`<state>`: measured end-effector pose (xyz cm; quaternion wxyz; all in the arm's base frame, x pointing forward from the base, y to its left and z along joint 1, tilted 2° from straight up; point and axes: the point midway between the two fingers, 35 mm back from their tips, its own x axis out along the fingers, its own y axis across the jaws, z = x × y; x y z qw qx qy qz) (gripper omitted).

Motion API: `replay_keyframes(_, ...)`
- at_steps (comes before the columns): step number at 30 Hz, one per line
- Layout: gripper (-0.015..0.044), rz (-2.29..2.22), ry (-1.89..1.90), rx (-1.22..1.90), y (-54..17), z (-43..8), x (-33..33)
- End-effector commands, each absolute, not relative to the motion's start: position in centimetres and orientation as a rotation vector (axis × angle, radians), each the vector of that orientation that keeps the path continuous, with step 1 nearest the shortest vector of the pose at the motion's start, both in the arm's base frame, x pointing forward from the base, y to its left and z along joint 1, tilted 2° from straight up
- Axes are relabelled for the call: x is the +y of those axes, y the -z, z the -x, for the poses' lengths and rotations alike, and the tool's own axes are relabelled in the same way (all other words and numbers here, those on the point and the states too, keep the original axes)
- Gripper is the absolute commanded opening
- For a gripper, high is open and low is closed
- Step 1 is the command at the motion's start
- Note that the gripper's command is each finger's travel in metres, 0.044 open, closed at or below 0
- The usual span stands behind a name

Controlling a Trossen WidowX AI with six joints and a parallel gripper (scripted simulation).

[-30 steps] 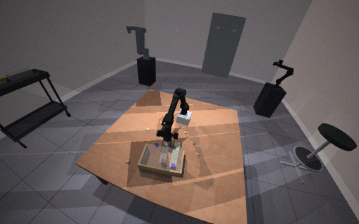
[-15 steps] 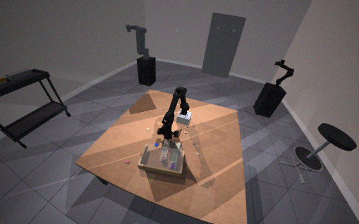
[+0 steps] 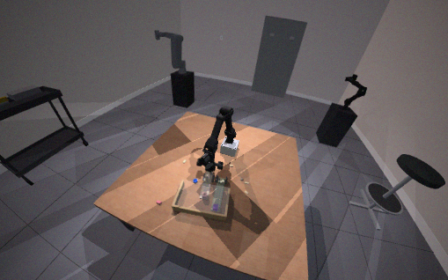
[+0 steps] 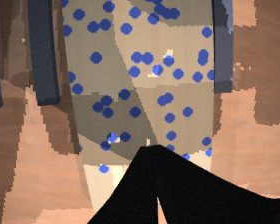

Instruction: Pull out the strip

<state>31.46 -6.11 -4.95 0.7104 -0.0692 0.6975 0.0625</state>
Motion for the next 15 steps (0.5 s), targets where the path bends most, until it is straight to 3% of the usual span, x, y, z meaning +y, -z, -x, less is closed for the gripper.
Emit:
replay_keyframes(1,0.0000,0.154,-0.143,1.575,5.5,-30.1,-6.2)
replay_keyframes(15,0.0000,0.154,-0.143,1.577,5.5,-28.0,-6.6)
